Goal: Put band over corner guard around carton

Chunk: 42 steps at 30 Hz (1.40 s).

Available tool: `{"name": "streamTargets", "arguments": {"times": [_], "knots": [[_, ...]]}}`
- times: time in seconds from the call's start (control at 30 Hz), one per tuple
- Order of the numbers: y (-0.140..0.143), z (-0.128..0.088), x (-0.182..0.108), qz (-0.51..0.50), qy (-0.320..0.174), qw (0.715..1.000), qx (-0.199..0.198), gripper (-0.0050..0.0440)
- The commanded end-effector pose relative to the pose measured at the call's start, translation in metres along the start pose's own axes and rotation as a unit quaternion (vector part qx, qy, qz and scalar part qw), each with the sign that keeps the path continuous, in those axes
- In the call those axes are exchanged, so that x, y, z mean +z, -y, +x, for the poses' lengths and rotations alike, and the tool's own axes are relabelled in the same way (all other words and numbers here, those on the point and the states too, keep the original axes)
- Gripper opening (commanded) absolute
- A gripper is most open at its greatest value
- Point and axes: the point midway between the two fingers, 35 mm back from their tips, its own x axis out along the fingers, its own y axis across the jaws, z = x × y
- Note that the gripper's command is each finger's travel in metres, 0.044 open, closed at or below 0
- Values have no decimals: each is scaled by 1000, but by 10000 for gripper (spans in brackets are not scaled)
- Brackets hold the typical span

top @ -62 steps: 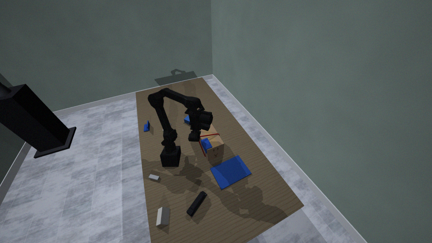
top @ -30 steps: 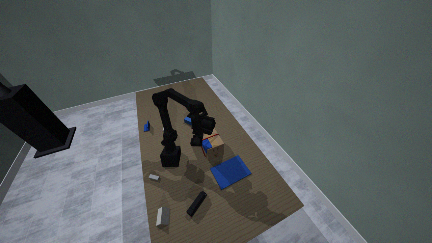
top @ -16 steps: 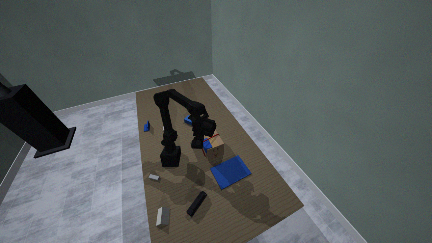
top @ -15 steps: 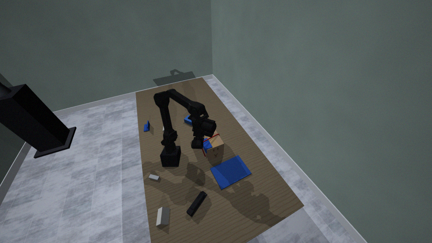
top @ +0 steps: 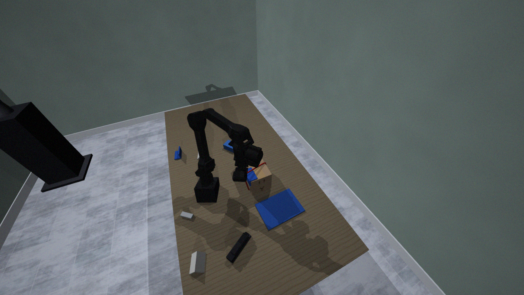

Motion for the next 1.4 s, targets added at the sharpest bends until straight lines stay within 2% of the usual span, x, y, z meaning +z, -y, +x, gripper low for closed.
{"name": "streamTargets", "arguments": {"times": [0.0, 0.63, 1.37], "knots": [[2, -1, 3, 2, -3, 1000, -7, 0], [-12, -1, 28, 2, -3, 1000, -7, 0], [-14, 9, 32, 2, -3, 1000, -7, 0]]}}
